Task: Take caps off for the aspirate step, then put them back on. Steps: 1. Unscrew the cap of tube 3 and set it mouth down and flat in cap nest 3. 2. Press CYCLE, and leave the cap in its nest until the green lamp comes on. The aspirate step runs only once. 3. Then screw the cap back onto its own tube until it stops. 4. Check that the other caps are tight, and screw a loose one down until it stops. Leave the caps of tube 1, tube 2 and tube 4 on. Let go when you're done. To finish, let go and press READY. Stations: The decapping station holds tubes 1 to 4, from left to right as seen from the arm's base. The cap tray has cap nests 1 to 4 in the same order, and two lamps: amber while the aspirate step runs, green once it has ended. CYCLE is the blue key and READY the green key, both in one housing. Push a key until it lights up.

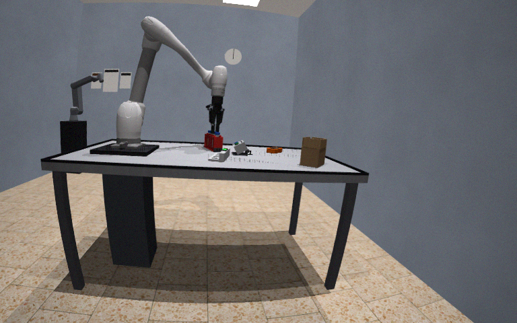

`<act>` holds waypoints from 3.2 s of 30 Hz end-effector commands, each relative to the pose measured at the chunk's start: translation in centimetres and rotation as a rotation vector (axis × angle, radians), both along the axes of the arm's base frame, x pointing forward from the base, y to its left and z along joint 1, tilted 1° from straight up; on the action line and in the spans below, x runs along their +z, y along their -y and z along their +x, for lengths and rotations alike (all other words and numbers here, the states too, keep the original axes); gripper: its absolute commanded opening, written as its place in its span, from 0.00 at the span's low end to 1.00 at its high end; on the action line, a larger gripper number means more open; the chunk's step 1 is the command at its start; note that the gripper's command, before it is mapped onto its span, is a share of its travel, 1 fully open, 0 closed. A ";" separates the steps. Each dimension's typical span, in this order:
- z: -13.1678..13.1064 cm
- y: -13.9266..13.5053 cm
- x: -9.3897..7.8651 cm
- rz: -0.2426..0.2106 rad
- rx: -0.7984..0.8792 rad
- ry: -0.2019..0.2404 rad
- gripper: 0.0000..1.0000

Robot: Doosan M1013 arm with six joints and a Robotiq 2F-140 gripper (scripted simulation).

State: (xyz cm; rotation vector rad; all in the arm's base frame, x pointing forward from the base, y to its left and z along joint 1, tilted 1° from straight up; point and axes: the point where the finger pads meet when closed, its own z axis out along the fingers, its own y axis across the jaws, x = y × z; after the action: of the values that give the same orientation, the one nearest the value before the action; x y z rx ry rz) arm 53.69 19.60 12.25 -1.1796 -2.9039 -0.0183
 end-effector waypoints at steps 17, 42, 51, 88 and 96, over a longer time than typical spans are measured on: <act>0.1 -0.1 -0.2 -0.003 -0.872 -0.006 0.30; 0.1 -0.1 -0.2 -0.001 -0.713 -0.006 0.41; 0.1 0.0 -0.2 0.002 -0.135 0.000 0.41; 0.1 -0.1 -0.2 -0.004 -0.372 -0.001 0.30; 0.1 -0.1 -0.2 -0.003 -0.772 -0.005 0.30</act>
State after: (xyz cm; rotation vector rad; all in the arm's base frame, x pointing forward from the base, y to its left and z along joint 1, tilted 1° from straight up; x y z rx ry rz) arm 53.67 19.59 12.17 -1.9832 -2.4152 -0.0200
